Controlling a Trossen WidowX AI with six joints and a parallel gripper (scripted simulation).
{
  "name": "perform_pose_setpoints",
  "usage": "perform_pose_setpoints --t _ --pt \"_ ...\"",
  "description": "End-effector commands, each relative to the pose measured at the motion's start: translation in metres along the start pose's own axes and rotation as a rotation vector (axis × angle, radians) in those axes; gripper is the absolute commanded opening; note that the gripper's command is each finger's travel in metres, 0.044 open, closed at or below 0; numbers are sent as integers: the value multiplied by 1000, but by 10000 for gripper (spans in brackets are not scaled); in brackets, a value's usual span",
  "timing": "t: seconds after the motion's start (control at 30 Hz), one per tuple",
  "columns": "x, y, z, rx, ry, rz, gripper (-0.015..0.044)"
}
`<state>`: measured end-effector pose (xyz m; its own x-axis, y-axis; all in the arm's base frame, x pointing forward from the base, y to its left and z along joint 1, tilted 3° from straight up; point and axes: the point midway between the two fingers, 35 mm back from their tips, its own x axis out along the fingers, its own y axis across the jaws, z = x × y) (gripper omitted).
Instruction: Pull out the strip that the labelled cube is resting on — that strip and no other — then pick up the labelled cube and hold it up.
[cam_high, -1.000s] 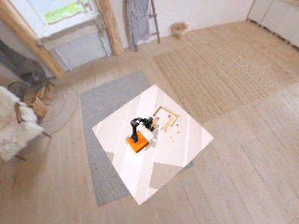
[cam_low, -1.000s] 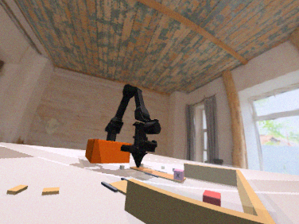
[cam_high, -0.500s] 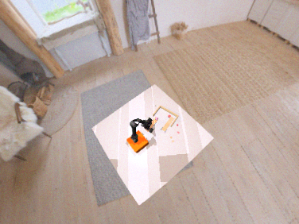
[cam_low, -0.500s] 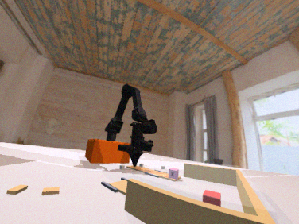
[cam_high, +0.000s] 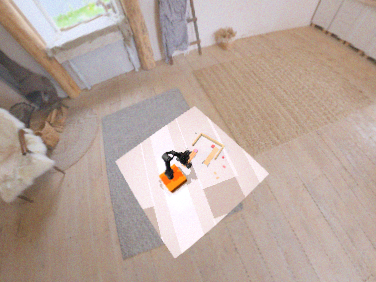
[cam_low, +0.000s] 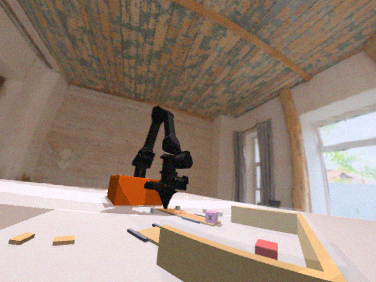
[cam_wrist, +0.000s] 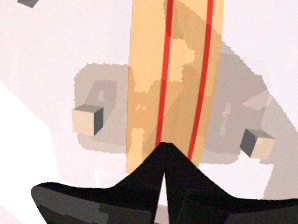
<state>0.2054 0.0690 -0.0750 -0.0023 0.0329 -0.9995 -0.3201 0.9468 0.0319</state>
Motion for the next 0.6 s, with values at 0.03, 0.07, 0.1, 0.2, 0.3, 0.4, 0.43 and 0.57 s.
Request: perform_pose_setpoints --t 0.03,0.07,0.1,0.2,0.3,0.4,0.43,0.57 --pt "3 0 -17 -3 32 1 0" --pt "3 0 -18 -3 32 1 0" --pt "3 0 -19 -3 32 1 0" --pt "3 0 -19 -3 32 1 0" --pt "3 0 -19 -3 32 1 0" --pt "3 0 -19 -3 32 1 0" --pt "3 0 -19 -3 32 1 0" --pt "3 0 -19 -3 32 1 0"
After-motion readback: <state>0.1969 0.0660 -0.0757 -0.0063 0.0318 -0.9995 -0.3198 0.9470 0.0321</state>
